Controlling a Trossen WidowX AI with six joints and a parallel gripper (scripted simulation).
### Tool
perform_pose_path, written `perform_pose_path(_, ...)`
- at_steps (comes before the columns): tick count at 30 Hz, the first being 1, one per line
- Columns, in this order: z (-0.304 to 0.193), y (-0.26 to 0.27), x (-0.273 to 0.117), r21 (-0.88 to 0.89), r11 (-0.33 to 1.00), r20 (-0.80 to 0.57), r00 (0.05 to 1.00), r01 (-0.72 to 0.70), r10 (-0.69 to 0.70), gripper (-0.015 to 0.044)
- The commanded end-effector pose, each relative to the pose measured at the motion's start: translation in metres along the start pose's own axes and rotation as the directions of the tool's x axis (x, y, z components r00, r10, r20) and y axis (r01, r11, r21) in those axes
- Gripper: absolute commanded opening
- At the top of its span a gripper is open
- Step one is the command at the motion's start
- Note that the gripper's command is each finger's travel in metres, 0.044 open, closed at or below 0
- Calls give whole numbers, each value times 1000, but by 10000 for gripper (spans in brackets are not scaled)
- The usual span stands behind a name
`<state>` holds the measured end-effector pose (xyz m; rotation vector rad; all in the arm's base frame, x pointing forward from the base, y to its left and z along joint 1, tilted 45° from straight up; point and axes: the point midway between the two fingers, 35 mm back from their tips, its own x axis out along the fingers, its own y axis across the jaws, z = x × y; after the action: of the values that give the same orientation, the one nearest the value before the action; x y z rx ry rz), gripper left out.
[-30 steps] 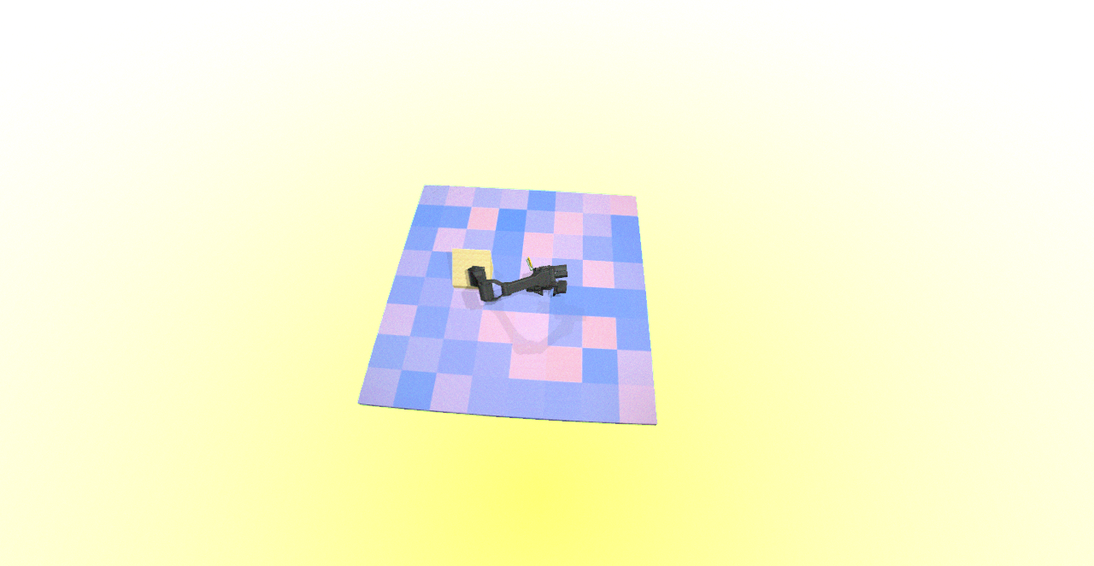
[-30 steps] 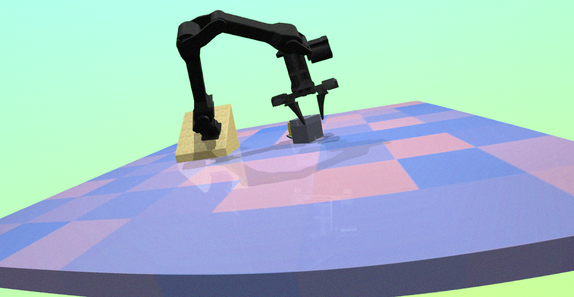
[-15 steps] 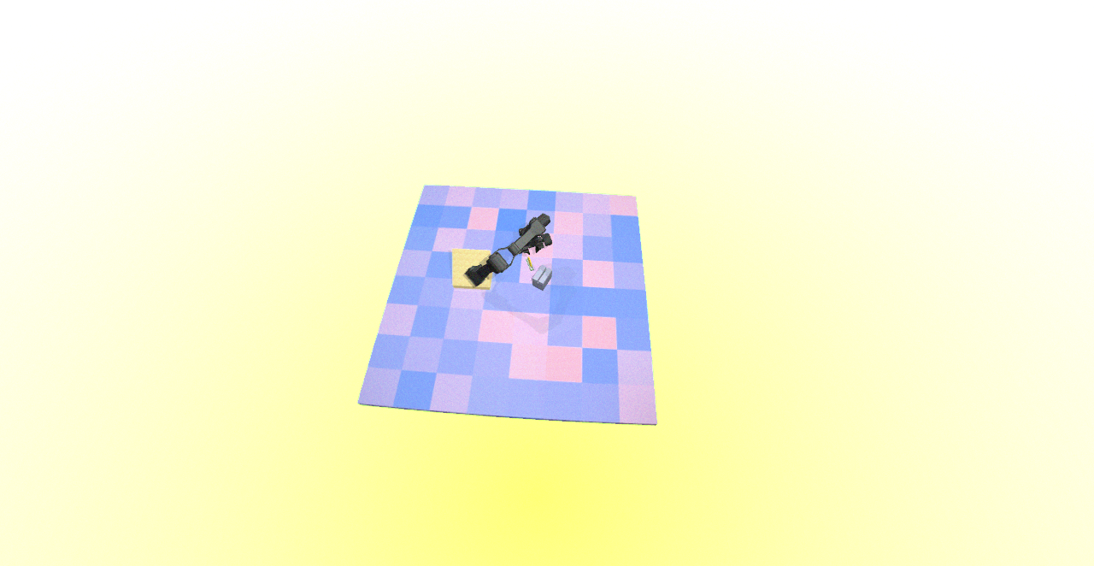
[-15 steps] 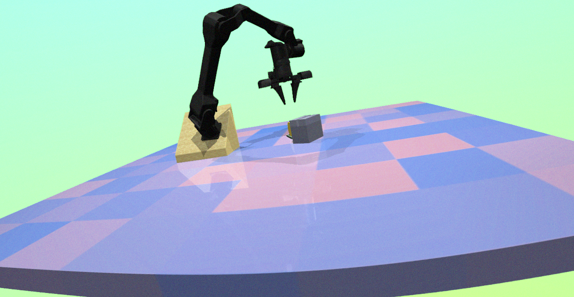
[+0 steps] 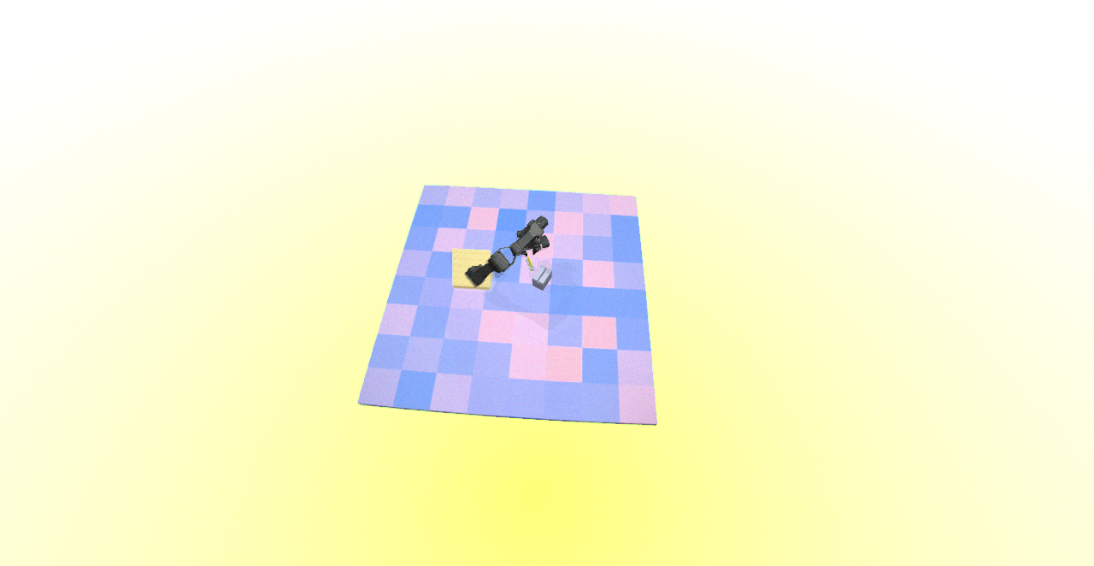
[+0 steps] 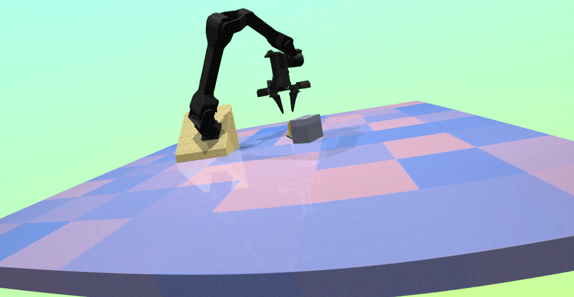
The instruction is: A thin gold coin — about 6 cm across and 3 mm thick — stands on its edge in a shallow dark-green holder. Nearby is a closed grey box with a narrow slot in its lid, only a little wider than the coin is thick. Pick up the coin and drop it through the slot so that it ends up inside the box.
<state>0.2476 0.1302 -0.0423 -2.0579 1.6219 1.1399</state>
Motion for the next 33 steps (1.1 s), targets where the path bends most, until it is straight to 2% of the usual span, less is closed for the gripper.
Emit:
perform_pose_path(1, -1, 2, 14, -6, 1000, -7, 1000, -3, 3, 161)
perform_pose_path(33, -1, 1, 60, -6, 1000, -8, 1000, -2, 2, 161)
